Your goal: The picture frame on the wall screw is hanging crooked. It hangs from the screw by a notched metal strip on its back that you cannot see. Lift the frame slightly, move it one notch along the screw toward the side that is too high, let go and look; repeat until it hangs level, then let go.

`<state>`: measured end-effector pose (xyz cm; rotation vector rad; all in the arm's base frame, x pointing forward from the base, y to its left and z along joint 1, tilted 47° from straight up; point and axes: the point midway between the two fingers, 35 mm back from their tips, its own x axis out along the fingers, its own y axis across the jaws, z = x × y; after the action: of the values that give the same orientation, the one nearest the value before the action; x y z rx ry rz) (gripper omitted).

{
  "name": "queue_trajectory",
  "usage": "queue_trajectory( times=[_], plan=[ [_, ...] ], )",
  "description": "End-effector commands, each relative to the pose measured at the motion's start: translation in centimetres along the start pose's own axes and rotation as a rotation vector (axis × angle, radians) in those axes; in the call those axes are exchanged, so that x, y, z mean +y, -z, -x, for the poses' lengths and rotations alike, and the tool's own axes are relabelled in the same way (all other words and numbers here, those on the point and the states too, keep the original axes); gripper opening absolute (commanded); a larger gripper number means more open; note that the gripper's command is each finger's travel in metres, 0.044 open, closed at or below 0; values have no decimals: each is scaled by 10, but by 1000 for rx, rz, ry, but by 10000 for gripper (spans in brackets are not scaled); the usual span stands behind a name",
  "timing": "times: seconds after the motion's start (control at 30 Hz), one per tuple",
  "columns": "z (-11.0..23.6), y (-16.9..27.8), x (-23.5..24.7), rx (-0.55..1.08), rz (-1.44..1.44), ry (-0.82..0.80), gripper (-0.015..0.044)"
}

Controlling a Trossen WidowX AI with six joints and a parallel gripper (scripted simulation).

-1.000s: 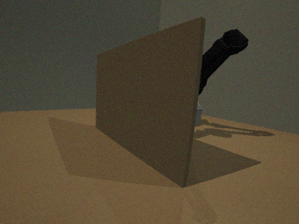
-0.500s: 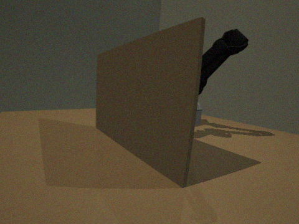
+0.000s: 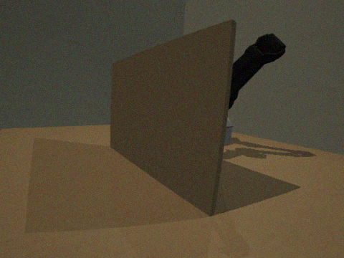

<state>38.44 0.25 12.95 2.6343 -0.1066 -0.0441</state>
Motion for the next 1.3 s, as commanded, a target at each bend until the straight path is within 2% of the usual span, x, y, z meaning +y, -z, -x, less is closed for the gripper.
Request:
queue_trajectory(
  times=[0.0,1.27],
  plan=[
    [0,0,0,0,31,1,0],
    [0,1,0,0,230,1,0]
  ],
)
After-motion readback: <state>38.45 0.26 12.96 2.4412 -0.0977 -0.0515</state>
